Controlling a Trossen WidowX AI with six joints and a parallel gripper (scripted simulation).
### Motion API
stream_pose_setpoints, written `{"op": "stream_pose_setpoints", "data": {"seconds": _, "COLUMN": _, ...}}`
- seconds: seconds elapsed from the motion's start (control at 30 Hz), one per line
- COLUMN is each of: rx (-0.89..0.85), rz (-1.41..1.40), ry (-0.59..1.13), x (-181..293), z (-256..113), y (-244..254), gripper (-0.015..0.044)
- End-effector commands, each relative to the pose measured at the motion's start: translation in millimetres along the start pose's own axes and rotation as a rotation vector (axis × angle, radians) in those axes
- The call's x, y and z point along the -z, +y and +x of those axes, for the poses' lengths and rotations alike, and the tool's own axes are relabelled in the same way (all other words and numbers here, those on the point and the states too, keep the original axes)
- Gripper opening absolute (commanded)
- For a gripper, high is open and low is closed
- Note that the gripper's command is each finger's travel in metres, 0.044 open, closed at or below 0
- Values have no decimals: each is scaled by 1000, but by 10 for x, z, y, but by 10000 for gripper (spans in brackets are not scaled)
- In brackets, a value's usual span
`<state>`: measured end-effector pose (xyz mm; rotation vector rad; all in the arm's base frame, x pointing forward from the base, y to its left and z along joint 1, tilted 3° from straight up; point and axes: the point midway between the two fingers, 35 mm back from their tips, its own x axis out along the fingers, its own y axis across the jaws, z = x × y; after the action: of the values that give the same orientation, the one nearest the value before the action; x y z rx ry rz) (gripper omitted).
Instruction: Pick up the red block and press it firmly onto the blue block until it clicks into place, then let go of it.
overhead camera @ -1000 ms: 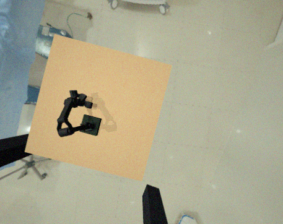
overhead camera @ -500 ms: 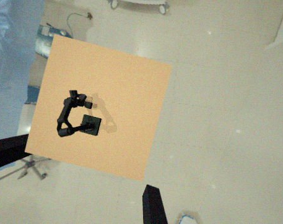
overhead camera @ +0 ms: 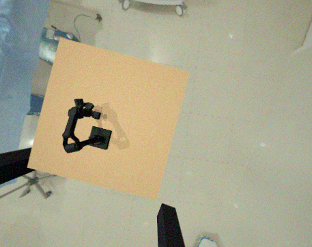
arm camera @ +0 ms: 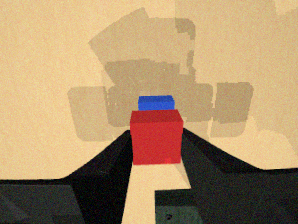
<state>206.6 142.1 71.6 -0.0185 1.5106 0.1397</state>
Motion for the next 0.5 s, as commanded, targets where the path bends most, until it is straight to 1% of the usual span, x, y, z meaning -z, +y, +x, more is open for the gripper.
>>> {"op": "stream_pose_setpoints", "data": {"seconds": 0.0, "rx": 12, "rz": 0, "ry": 15, "x": 31, "z": 100, "y": -24, "gripper": 0}}
{"op": "stream_pose_setpoints", "data": {"seconds": 0.47, "rx": 12, "rz": 0, "ry": 15, "x": 34, "z": 240, "y": -25, "gripper": 0}}
